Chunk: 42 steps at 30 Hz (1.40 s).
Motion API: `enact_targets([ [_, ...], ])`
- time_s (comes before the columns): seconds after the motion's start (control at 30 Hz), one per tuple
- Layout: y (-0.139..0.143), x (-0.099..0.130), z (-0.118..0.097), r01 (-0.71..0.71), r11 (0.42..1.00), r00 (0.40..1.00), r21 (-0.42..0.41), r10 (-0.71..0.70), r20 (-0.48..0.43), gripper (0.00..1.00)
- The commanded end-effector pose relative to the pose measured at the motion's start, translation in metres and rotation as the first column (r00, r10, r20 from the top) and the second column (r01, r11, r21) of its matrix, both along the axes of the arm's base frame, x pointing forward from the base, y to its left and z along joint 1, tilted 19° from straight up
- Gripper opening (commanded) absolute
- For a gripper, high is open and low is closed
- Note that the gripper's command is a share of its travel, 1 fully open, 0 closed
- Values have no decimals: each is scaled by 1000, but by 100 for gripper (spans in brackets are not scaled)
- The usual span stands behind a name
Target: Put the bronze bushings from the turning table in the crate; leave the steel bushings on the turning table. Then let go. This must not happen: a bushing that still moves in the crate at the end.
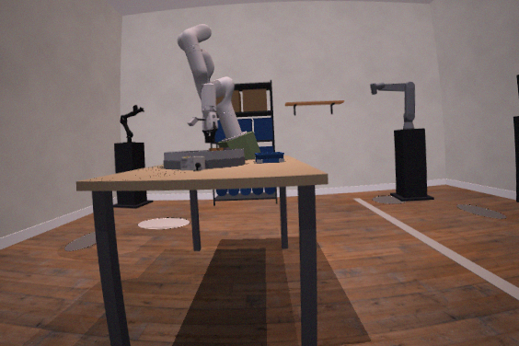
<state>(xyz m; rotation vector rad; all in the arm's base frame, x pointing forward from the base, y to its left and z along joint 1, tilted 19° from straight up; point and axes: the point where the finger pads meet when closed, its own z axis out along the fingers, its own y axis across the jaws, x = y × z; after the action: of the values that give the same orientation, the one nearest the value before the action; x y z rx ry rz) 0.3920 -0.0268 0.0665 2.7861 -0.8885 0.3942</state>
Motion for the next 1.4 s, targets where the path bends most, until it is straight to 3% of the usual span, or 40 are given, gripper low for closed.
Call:
enact_targets([
  [0.0, 0, 0, 0, 0, 1000, 1000, 0, 0, 1, 47],
  [0.23, 0, 1, -1, 0, 1000, 1000, 0, 0, 1, 47],
  [0.47, -6, 5, -24, 0, 1000, 1000, 0, 0, 1, 47],
  [1.37, -10, 7, -36, 0, 1000, 1000, 0, 0, 1, 47],
])
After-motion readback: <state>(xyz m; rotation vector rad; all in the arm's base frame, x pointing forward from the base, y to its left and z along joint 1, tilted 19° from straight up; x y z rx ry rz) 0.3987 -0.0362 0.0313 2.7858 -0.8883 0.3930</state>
